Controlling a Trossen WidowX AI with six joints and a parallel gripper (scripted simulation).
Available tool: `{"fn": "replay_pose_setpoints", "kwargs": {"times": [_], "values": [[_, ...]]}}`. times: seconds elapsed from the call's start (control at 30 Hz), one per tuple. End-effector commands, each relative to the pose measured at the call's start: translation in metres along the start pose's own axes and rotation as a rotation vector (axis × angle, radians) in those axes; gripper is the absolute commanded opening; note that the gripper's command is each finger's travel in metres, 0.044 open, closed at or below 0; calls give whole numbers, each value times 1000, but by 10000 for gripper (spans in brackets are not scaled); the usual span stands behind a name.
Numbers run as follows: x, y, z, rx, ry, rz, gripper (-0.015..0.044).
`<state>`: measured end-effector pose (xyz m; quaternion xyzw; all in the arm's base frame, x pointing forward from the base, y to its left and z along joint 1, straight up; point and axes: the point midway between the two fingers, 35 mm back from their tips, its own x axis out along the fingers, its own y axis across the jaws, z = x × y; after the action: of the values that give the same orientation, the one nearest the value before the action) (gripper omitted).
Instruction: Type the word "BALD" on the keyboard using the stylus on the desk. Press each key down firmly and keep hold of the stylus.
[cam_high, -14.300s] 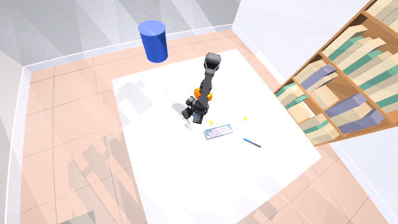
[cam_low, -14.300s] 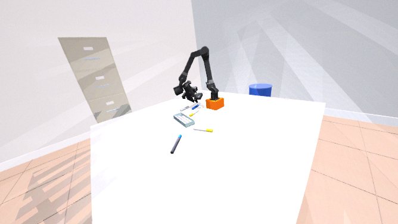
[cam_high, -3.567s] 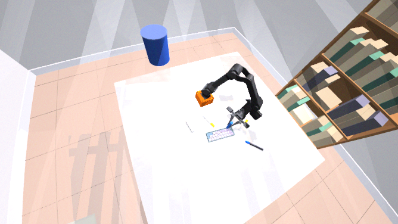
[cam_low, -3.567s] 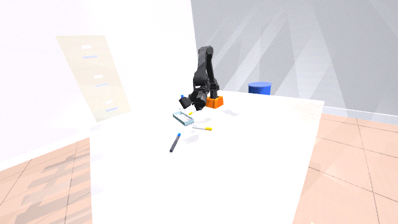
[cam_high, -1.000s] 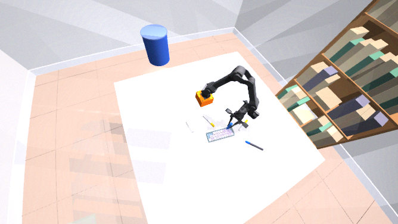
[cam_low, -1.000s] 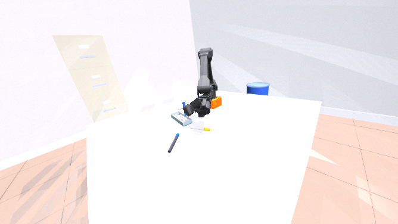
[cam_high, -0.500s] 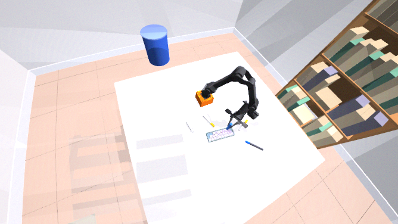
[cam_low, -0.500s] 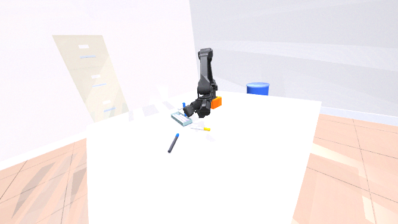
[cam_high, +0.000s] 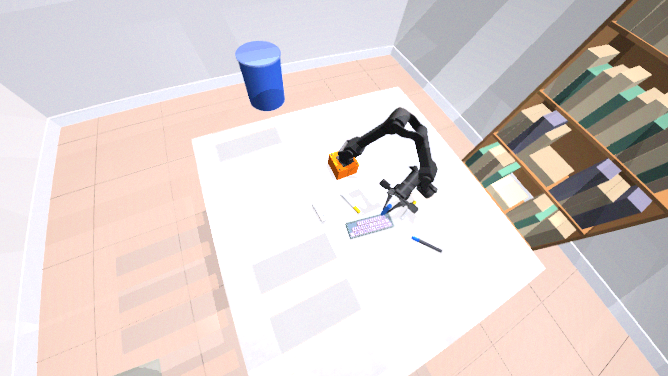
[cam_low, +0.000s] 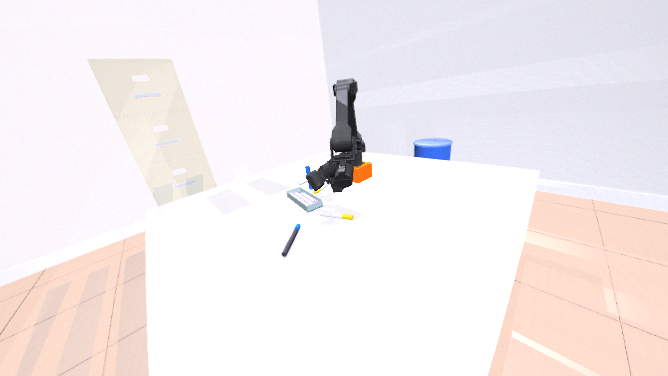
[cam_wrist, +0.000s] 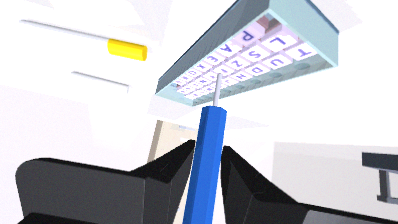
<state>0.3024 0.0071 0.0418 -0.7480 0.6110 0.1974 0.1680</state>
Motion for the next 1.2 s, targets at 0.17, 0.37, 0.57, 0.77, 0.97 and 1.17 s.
{"fn": "replay_pose_setpoints", "kwargs": {"times": [0.17,0.37,0.57,0.77,0.97,1.17], "values": [[-5,-1,-9,11,-3,-6,78],[-8,-6,-8,11,-3,-6,0],[-17,-22,-7,11,-3,-7,0],[-22,-31,-5,11,-3,-8,0],[-12,-32,11,10,-3,-8,0],[-12,-32,11,10,-3,-8,26]]}}
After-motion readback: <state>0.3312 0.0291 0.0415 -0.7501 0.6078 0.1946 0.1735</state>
